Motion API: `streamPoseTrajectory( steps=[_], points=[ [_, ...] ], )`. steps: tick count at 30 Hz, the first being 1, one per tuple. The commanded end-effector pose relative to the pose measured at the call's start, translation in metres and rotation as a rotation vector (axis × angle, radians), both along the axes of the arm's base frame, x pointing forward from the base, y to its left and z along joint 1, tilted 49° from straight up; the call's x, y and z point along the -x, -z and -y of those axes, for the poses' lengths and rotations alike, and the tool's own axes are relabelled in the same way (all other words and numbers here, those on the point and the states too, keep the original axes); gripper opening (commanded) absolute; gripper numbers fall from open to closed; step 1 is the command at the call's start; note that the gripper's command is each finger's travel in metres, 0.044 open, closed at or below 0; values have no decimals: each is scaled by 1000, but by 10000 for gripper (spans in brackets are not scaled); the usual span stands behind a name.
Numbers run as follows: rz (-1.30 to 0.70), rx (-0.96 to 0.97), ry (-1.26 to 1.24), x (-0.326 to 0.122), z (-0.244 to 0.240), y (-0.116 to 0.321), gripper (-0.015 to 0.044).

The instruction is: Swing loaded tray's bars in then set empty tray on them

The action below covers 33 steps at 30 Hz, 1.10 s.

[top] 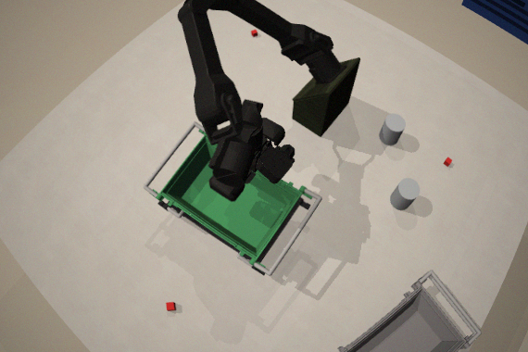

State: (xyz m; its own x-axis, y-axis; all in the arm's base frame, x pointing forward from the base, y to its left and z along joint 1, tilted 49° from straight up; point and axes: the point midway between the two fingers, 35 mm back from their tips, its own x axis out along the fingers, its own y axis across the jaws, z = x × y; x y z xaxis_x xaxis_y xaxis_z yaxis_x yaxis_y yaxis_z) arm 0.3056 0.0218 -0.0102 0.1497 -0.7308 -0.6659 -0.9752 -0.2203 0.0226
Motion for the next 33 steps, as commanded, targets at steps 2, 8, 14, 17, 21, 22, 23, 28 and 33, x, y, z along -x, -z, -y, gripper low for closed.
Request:
streamPoseTrajectory(
  steps=[2, 8, 14, 17, 21, 22, 23, 28, 33],
  points=[
    [-23, 7, 17, 4, 8, 2, 0],
    [-23, 7, 17, 4, 8, 2, 0],
    [-23, 7, 17, 4, 8, 2, 0],
    [-23, 7, 17, 4, 8, 2, 0],
    [-5, 2, 4, 1, 2, 1, 0],
    [-16, 5, 12, 3, 5, 2, 0],
    [-23, 7, 17, 4, 8, 2, 0],
    [-23, 7, 17, 4, 8, 2, 0],
    [-23, 7, 17, 4, 8, 2, 59]
  ],
)
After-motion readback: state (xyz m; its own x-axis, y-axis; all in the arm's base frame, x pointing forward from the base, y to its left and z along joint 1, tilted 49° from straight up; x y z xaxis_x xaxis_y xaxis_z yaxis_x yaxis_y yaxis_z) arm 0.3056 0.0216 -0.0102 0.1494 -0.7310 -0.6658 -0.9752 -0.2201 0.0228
